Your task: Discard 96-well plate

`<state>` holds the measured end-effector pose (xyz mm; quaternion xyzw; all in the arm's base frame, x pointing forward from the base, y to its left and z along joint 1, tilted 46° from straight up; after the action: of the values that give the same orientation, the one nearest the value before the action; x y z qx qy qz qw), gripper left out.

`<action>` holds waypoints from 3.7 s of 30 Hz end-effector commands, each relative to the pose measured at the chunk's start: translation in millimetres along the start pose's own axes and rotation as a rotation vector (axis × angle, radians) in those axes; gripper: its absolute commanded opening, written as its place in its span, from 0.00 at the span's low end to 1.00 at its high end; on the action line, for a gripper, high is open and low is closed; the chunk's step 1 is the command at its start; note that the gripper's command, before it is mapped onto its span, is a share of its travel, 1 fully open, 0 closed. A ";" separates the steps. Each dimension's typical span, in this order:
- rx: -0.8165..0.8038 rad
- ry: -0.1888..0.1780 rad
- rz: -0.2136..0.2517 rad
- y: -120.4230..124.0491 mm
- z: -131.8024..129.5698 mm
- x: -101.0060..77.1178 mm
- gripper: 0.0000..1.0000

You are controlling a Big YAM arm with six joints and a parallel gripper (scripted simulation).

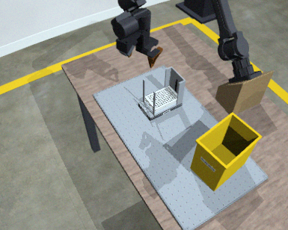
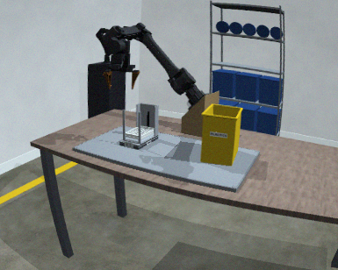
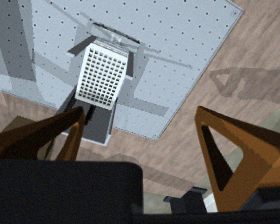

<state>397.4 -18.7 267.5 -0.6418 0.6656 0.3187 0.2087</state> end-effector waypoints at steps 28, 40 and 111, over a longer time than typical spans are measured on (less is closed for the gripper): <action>0.429 -0.022 -0.002 58.5 52.7 0.1 1.00; 0.426 -0.018 0.012 63.7 52.9 19.0 1.00; 0.418 -0.012 0.021 61.9 56.6 126.4 1.00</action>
<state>310.6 -65.9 151.6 -0.5735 0.7245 0.1809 0.3369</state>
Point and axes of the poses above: the point where the finger pads meet when closed, its own x axis out along the fingers, its own z axis across the jaws, y = z × x, the point moved 10 cm from there along -x, back along the fingers, and after that the axes turned 14 degrees about x, right-handed, at the moved point
